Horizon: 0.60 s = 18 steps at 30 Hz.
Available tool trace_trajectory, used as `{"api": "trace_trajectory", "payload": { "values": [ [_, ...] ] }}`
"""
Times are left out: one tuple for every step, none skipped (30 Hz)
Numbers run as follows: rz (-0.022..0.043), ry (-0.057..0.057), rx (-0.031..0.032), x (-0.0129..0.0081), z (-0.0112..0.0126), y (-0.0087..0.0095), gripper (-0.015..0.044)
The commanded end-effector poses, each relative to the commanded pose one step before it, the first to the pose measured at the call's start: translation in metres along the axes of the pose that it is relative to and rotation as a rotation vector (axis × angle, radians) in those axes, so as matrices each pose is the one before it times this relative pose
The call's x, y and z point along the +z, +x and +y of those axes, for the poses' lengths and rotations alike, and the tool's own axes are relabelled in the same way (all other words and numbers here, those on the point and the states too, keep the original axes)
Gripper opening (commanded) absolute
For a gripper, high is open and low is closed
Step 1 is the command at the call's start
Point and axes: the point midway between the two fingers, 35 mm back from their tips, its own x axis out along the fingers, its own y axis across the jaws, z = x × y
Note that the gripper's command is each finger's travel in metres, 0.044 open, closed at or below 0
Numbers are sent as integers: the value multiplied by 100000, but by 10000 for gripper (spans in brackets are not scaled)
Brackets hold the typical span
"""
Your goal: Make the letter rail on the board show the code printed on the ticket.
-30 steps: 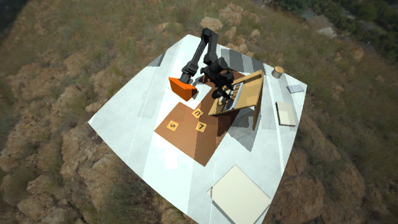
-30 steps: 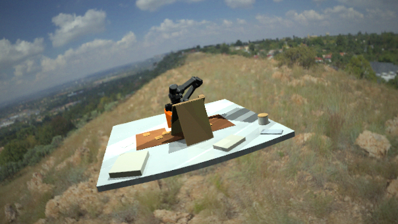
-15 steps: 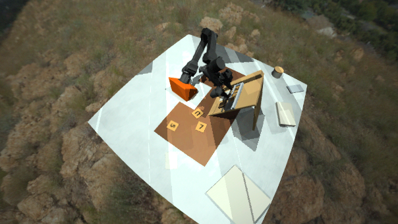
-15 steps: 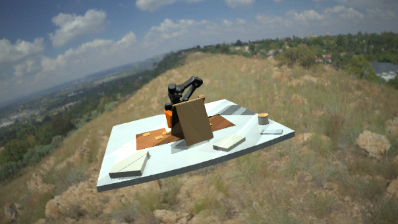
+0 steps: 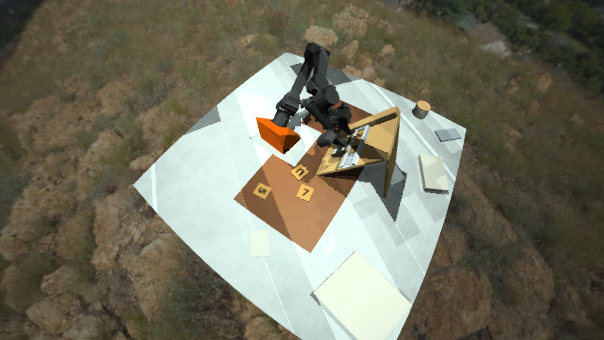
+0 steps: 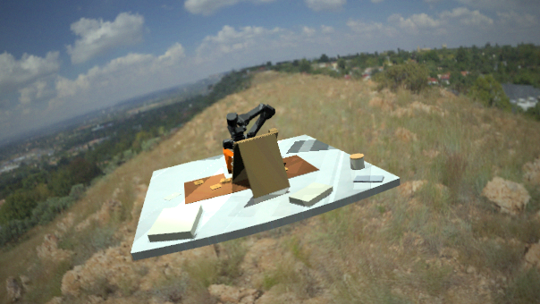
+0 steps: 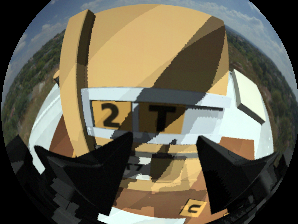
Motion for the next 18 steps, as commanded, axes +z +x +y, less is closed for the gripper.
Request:
{"api": "trace_trajectory", "payload": {
  "values": [
    [-200,-655,217,201,91,-247,295],
    [1,1,-1,16,8,-35,295],
    [1,1,-1,18,8,-32,295],
    [1,1,-1,20,9,-30,295],
    [1,1,-1,22,9,-27,295],
    [1,1,-1,23,10,-24,295],
    [1,1,-1,24,10,-21,295],
    [1,0,0,25,11,-18,295],
    [0,0,0,0,0,0,295],
    [152,739,-287,-224,-108,104,269],
    [0,0,0,0,0,0,242],
    [0,0,0,0,0,0,216],
    [0,0,0,0,0,0,190],
    [0,0,0,0,0,0,164],
    [0,0,0,0,0,0,137],
    [0,0,0,0,0,0,111],
    [0,0,0,0,0,0,85],
    [0,0,0,0,0,0,59]
  ]
}}
